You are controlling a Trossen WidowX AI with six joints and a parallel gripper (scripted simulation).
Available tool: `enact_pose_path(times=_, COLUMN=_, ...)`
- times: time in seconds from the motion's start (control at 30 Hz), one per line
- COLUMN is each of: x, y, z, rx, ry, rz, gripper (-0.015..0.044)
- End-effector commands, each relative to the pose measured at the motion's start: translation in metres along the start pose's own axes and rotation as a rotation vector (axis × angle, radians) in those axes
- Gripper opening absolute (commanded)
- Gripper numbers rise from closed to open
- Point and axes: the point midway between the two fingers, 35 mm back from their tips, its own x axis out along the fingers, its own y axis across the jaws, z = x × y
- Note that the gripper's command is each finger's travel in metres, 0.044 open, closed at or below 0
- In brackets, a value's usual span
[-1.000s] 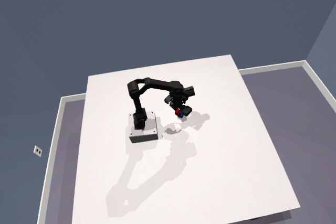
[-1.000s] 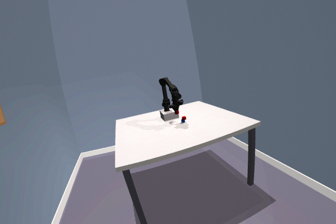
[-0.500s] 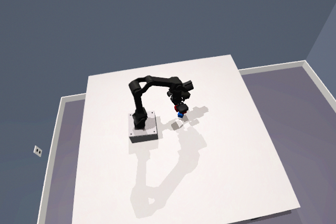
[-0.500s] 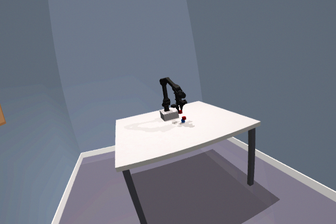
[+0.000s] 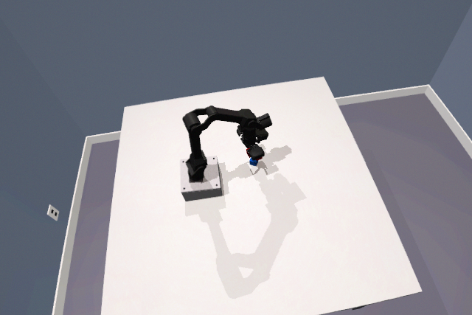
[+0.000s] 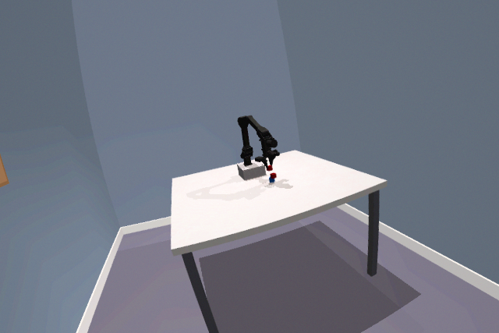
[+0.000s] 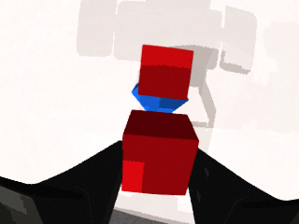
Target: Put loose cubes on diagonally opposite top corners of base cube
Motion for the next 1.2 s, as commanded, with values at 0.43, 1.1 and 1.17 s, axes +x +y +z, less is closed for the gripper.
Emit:
enact_pose_path(times=0.43, x=0.017, y=-0.001, z=-0.005, rx=0.007, ry=0.019, rz=-0.005, gripper=0.0105)
enact_pose_path(times=1.1, x=0.047, y=-0.001, z=-0.004, rx=0.0, ry=0.019, rz=-0.005, gripper=0.0105)
enact_pose_path(times=1.17, x=0.047, y=-0.001, z=-0.004, rx=0.0, ry=0.019, rz=-0.005, gripper=0.0105)
